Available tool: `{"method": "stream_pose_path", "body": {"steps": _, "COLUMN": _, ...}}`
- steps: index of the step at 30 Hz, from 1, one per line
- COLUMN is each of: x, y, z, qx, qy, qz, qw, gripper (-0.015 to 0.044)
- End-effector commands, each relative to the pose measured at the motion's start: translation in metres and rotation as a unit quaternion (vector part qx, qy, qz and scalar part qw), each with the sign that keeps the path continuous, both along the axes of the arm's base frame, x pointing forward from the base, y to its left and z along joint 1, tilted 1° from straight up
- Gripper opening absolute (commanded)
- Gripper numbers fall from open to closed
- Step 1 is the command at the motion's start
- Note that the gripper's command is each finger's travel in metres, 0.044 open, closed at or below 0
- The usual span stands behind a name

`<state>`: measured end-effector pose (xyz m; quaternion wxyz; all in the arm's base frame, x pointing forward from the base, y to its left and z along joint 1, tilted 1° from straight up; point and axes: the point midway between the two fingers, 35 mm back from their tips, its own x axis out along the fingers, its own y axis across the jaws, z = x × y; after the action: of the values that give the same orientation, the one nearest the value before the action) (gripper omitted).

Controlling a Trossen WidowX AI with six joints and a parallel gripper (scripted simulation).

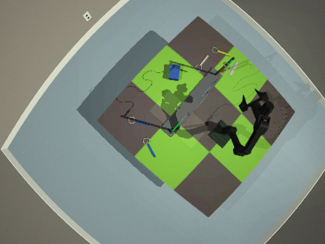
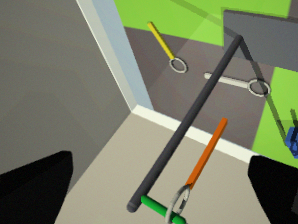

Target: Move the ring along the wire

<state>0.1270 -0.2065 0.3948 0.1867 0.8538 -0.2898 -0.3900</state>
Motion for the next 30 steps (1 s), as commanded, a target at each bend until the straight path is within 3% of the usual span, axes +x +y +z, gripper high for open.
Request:
{"method": "stream_pose_path", "body": {"steps": 1, "x": 0.001, "y": -0.001, "z": 0.000, "qx": -0.002, "qy": 0.001, "qz": 0.002, "qw": 1.000, "gripper": 0.0374}}
{"method": "stream_pose_path", "body": {"steps": 9, "x": 0.037, "y": -0.051, "z": -0.026, "qx": -0.118, "qy": 0.071, "qz": 0.146, "qw": 0.980, "gripper": 0.0164}}
{"method": "stream_pose_path", "body": {"steps": 14, "x": 0.062, "y": -0.084, "z": -0.048, "qx": -0.231, "qy": 0.114, "qz": 0.245, "qw": 0.935, "gripper": 0.0160}}
{"method": "stream_pose_path", "body": {"steps": 20, "x": 0.084, "y": -0.110, "z": -0.076, "qx": -0.378, "qy": 0.161, "qz": 0.338, "qw": 0.847, "gripper": 0.0160}}
{"method": "stream_pose_path", "body": {"steps": 30, "x": 0.104, "y": -0.120, "z": -0.134, "qx": -0.619, "qy": 0.242, "qz": 0.425, "qw": 0.614, "gripper": 0.0160}}
